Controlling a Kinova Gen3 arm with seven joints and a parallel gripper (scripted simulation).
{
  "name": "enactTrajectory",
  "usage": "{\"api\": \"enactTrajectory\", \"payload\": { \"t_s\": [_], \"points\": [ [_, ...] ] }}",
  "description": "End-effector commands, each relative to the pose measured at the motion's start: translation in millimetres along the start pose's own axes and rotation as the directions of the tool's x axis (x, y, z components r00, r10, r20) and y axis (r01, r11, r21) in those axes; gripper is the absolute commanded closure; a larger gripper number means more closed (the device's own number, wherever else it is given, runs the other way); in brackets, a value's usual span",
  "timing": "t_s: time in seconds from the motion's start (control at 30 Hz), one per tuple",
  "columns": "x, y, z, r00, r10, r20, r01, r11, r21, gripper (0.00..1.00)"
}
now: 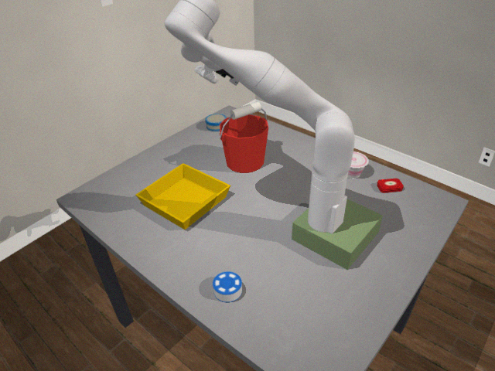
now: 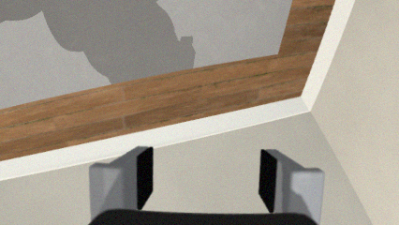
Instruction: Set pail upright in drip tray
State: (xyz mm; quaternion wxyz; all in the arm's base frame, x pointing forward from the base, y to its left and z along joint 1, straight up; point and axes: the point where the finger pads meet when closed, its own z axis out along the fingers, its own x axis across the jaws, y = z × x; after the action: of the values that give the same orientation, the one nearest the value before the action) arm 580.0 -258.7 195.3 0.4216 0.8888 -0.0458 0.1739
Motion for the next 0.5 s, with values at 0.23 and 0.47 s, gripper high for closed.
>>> {"api": "enactTrajectory", "payload": {
  "t_s": [0.23, 0.47],
  "points": [
    [-6.2, 3.0, 0.9, 1.000, 0.010, 0.022, -0.011, 1.000, 0.010, 0.00],
    [-48.4, 10.6, 2.3, 0.985, 0.055, 0.165, -0.070, 0.994, 0.088, 0.00]
  ]
}}
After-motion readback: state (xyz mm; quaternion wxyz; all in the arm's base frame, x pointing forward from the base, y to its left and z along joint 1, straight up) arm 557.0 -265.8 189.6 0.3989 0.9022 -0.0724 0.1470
